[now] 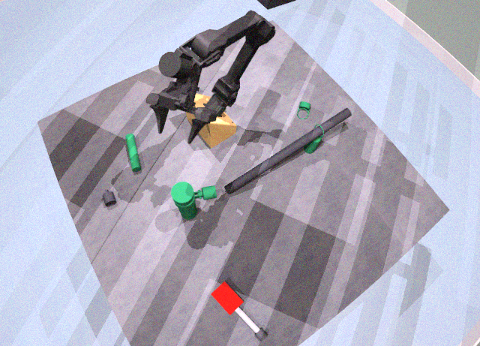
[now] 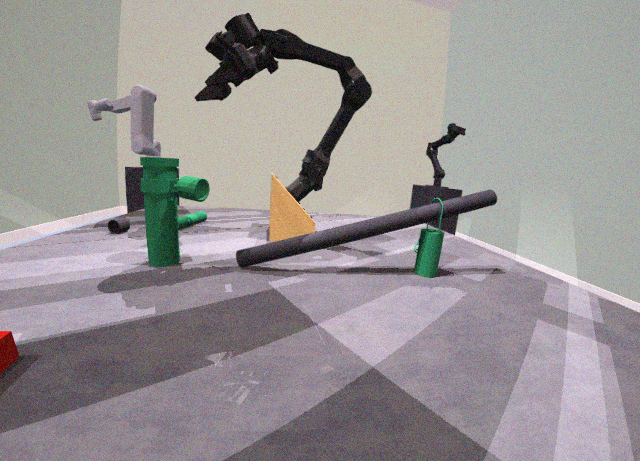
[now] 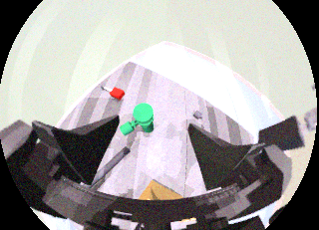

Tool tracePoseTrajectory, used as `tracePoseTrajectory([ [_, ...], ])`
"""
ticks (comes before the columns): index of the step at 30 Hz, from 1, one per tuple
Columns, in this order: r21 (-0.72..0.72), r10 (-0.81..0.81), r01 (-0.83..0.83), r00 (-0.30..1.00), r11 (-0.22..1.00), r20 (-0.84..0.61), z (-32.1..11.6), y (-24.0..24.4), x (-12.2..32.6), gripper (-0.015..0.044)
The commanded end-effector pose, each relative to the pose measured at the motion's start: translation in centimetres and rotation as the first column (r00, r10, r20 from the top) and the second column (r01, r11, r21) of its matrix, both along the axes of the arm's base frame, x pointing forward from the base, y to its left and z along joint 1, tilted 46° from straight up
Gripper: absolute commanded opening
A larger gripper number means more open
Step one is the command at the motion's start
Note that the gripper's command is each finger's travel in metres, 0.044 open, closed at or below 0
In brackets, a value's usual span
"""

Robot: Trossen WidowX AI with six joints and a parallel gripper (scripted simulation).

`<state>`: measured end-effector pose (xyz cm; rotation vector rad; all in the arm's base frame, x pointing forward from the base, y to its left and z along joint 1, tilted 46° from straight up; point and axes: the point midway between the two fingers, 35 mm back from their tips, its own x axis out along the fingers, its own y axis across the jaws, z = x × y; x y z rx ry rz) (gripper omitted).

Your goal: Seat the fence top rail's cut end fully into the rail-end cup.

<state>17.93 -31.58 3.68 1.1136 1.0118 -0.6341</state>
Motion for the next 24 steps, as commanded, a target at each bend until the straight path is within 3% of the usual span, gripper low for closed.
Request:
tracePoseTrajectory([
  [1, 0.025, 0.295, -0.300, 0.949, 0.954, 0.111, 1.2, 6.2, 4.2, 0.0440],
  [7, -0.008, 0.612, -0.636, 0.739, 0.771, 0.283, 3.3, 15.0, 8.0, 0.0440],
  [12, -0.070, 0.751, -0.800, 0.523, 0.595, 0.403, 5.1, 21.3, 9.2, 0.0440],
  [21, -0.073, 0.754, -0.805, 0.515, 0.589, 0.407, 5.1, 21.5, 9.2, 0.0440],
  [24, -0.139, 0.799, -0.830, 0.455, 0.541, 0.392, 4.3, 20.8, 9.3, 0.0440],
])
